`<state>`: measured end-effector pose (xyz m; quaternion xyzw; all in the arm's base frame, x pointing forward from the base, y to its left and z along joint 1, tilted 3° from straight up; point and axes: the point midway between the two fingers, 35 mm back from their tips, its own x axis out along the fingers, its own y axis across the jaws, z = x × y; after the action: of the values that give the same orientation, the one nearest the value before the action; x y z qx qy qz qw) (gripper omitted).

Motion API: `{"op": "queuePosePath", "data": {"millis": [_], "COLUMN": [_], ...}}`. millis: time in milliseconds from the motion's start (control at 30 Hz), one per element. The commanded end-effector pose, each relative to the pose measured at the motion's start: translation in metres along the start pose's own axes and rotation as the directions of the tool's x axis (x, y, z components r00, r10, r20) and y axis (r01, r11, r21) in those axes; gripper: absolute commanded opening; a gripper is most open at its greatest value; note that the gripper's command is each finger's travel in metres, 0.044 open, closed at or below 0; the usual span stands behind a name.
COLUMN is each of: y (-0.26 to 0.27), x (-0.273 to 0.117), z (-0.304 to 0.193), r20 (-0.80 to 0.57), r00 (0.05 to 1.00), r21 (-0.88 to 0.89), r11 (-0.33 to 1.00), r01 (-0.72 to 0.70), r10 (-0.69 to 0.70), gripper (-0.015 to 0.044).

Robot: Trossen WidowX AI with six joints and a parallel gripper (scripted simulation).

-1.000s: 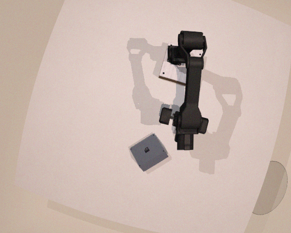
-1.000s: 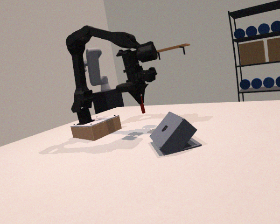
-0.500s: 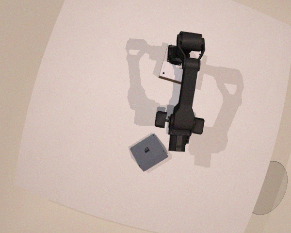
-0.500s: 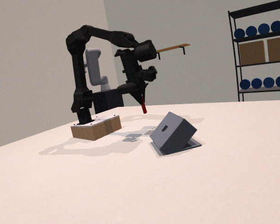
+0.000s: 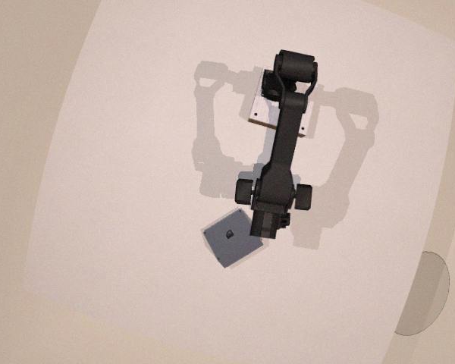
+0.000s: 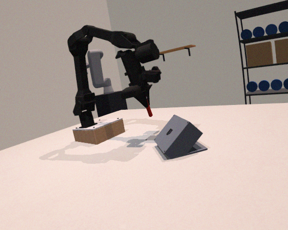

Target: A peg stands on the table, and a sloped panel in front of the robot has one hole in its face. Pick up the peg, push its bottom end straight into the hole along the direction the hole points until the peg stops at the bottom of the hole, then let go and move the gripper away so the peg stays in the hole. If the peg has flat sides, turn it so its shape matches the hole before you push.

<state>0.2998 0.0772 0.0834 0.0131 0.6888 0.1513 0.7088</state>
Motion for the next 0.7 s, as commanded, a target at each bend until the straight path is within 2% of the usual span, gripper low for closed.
{"op": "queuePosePath", "data": {"millis": [0,667], "y": [-0.002,-0.024], "x": [-0.002,-0.009], "z": [0.004,0.016], "r20": [0.015,0.073], "r00": [1.000,0.995], "r21": [-0.021,-0.130], "r11": [1.000,0.989], "r01": [-0.016,-0.065], "r10": [0.017,0.075], "gripper": [0.0000,0.0000]}}
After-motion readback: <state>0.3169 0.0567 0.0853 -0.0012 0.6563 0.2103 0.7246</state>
